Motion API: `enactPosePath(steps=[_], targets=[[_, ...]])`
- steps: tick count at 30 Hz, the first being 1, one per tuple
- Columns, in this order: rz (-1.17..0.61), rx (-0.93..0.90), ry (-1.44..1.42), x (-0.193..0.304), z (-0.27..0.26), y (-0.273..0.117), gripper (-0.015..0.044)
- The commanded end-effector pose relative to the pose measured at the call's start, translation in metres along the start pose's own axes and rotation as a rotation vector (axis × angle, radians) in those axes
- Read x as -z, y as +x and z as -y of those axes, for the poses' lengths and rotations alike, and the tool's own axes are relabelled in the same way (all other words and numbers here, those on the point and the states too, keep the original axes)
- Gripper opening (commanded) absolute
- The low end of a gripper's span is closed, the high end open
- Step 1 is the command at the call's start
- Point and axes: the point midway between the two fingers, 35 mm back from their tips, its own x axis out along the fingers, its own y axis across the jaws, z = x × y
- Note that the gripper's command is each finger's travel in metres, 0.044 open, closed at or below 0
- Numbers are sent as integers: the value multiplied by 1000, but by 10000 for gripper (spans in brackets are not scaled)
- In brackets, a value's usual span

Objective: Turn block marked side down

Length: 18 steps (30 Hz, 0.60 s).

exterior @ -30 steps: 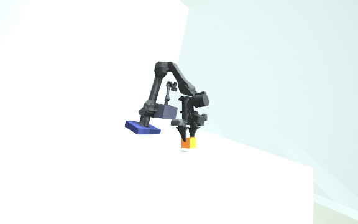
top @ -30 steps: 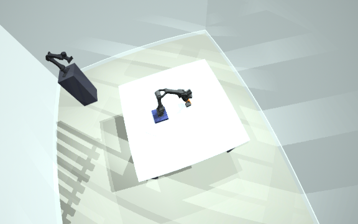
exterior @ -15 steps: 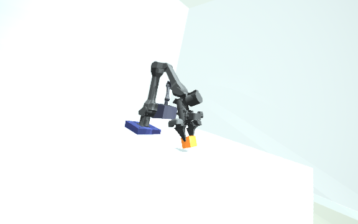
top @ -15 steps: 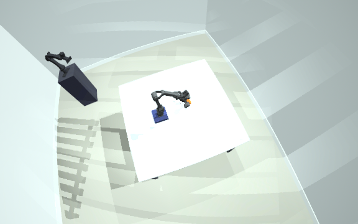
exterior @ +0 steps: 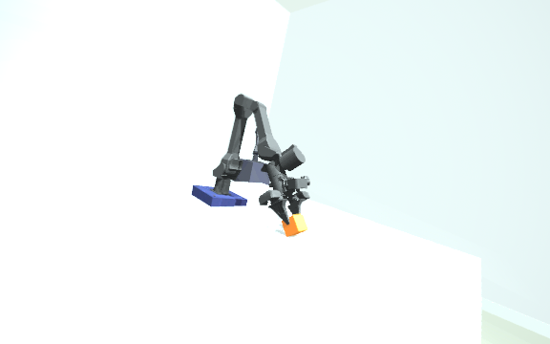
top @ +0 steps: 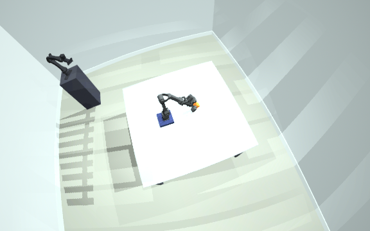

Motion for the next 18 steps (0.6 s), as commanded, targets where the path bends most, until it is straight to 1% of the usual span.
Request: enactPosePath(steps=[1, 9, 18], targets=[[49, 4, 3, 5, 0, 5, 0], [168, 4, 4, 10, 0, 8, 0], [300, 3, 8, 17, 1, 1, 0]])
